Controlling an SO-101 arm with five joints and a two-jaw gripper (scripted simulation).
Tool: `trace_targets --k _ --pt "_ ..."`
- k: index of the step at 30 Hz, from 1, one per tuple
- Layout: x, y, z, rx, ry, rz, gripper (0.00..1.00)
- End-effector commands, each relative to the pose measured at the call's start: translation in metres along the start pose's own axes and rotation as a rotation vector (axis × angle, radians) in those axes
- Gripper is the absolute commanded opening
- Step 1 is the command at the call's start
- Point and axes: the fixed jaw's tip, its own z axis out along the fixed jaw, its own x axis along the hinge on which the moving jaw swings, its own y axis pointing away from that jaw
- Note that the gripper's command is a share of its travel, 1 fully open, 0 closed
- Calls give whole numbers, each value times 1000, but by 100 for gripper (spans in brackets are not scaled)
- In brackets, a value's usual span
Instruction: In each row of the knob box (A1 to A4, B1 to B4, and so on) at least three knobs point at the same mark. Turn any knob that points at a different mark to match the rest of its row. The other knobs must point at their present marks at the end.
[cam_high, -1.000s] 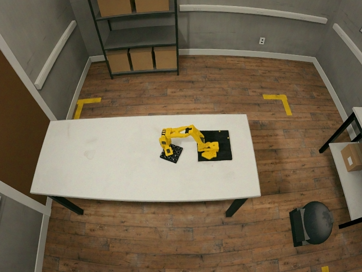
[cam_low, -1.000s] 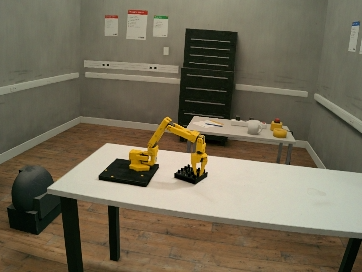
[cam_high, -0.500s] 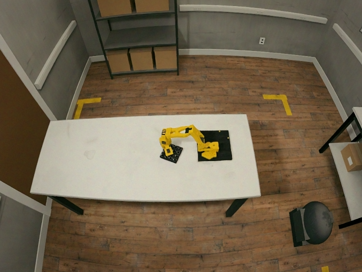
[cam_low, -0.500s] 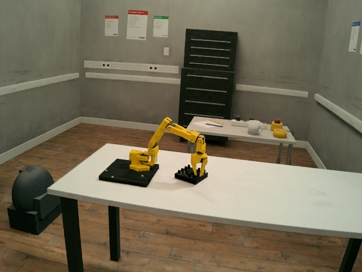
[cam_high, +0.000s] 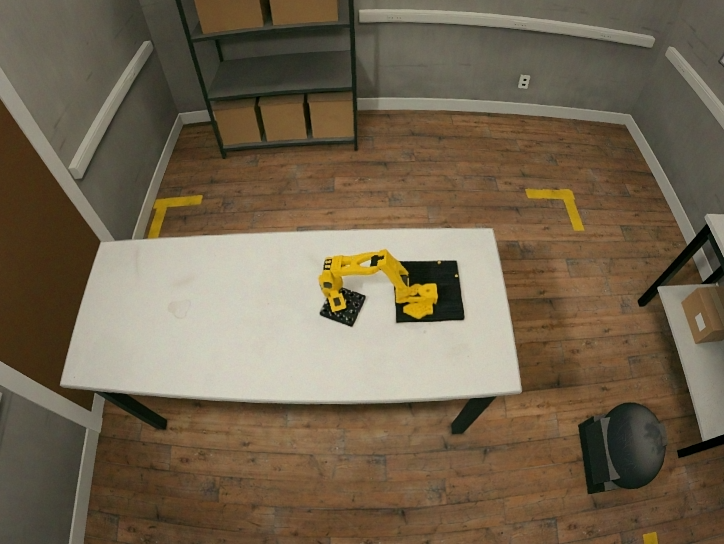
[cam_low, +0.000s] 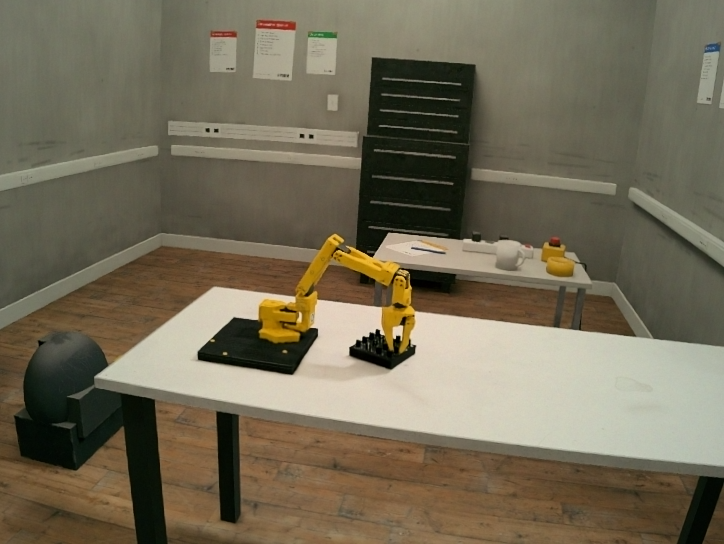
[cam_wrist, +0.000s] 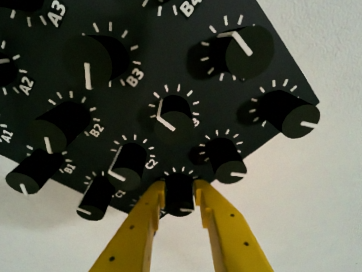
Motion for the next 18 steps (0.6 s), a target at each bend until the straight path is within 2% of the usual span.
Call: trace_targets --k 1,8,18 --pt "0 4 -1 -14 -8 8 8" --pt "0 3 -6 -14 -8 8 8" --pt "0 3 -21 -14 -8 8 8"
